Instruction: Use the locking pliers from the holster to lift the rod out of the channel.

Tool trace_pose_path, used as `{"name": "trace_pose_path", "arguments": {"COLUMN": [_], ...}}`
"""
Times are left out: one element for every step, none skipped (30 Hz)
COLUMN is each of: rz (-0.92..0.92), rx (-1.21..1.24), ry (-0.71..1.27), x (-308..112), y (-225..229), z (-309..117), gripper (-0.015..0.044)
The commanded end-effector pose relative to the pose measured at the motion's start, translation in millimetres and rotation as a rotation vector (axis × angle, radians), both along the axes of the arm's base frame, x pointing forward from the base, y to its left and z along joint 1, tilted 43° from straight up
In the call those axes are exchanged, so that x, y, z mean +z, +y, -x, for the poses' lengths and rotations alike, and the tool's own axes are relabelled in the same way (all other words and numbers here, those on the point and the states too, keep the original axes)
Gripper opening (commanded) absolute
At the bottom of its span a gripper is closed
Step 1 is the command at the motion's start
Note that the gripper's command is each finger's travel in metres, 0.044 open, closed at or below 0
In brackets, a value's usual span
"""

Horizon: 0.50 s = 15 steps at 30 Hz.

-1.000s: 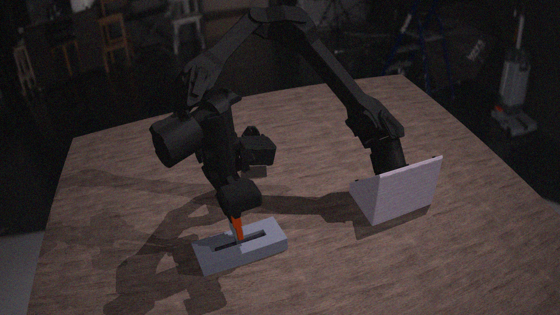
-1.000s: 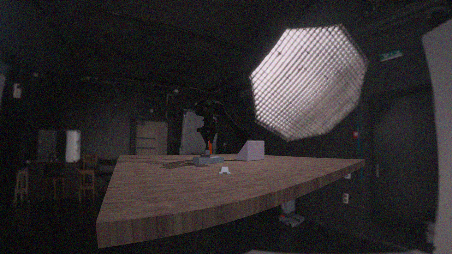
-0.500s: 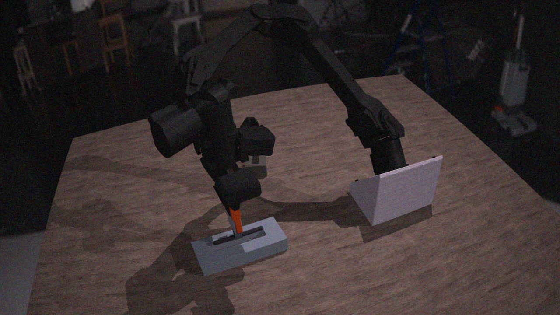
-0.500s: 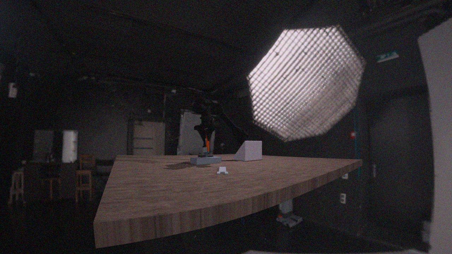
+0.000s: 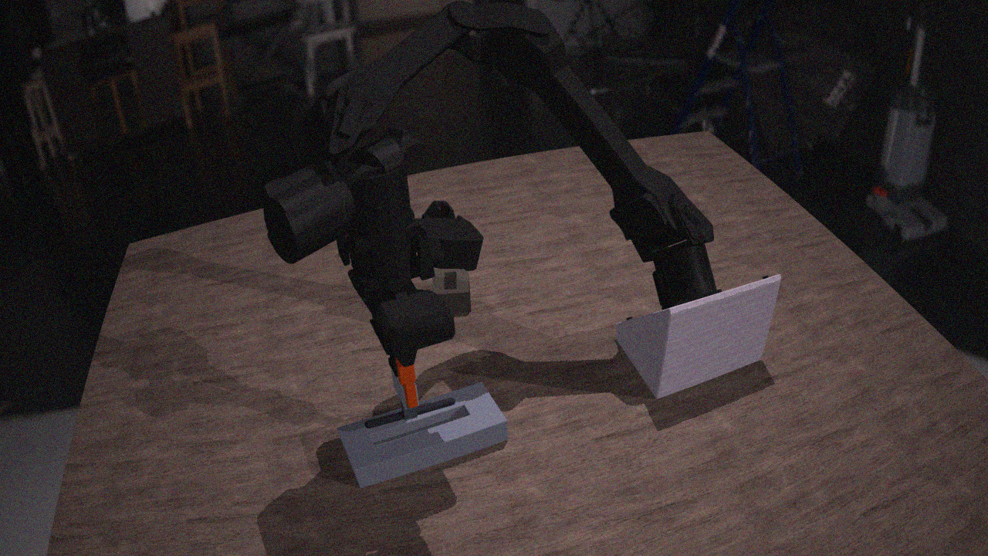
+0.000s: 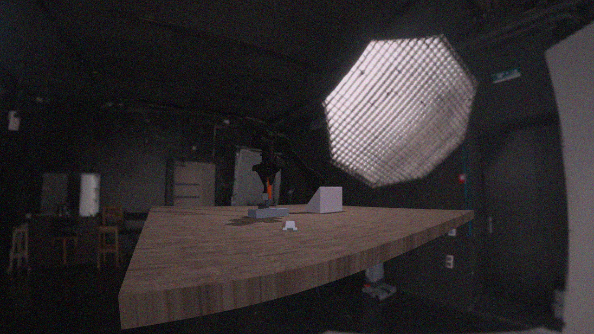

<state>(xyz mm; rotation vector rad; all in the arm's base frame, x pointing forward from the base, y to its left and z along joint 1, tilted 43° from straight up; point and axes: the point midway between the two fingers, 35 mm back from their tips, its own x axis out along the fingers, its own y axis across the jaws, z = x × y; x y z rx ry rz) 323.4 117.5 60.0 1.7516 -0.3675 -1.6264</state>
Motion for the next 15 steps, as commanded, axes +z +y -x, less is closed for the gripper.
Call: {"name": "trace_pose_path", "arguments": {"rz": [-0.015, -0.016, -0.018, -0.020, -0.022, -0.023, -0.025, -0.027, -0.028, -0.030, -0.032, -0.034, -0.035, -0.037, -0.039], "rx": [0.035, 0.040, 0.045, 0.050, 0.054, 0.059, 0.064, 0.069, 0.073, 0.078, 0.083, 0.087, 0.092, 0.097, 0.101], "ry": [-0.037, -0.042, -0.047, -0.051, -0.056, -0.060, -0.065, -0.069, -0.074, -0.079, -0.083, -0.088, -0.092, -0.097, -0.102], "x": [9, 10, 11, 12, 12, 13, 14, 15, 16, 17, 17, 18, 19, 20, 21], "y": [8, 9, 10, 12, 13, 14, 15, 16, 17, 18, 19, 20, 21, 22, 23], "z": [-3, -3, -4, -4, -4, -5, -5, -5, -5, -6, -6, -6, -7, -7, -7], "gripper": [0.0103, 0.0103, 0.0103, 0.0103, 0.0103, 0.0103, 0.0103, 0.0103, 0.0103, 0.0103, 0.0103, 0.0103, 0.0103, 0.0103, 0.0103]}}
